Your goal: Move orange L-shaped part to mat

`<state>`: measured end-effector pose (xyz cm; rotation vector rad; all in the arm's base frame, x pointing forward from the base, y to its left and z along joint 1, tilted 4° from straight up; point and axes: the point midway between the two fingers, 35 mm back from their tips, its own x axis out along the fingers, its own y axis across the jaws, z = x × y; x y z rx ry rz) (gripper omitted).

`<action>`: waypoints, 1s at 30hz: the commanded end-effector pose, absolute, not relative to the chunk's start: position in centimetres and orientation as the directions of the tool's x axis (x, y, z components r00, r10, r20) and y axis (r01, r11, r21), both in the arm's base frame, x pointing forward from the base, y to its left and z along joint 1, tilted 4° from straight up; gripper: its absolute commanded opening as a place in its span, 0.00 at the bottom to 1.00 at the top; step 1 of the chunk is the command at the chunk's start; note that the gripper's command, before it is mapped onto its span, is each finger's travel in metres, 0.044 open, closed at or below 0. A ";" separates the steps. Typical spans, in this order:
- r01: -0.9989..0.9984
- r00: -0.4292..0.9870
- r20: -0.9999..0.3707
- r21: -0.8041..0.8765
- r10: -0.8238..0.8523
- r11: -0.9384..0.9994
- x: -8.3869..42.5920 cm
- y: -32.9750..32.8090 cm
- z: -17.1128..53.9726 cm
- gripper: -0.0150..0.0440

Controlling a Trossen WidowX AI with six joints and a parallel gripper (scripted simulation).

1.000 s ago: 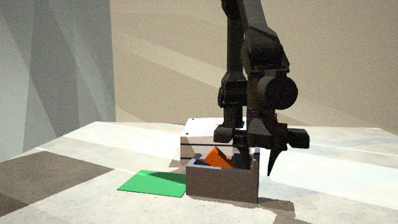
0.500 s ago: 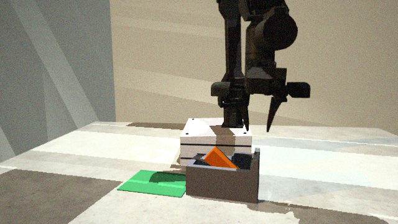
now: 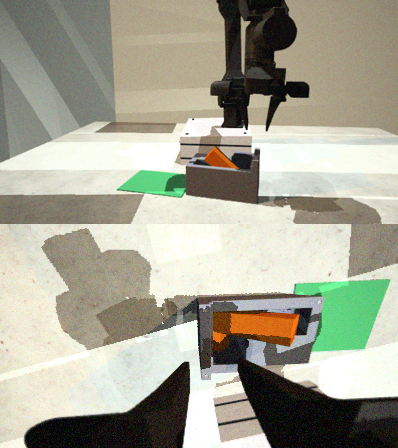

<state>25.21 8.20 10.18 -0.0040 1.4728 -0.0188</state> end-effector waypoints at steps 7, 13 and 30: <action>0.010 0.101 -0.995 -0.013 -0.014 1.000 25.3 8.2 10.2 0.56; -0.029 0.101 -0.995 -0.017 -0.014 0.999 25.3 8.0 10.2 0.65; -0.957 0.093 -0.995 -0.097 -0.025 0.275 26.1 1.8 10.7 0.73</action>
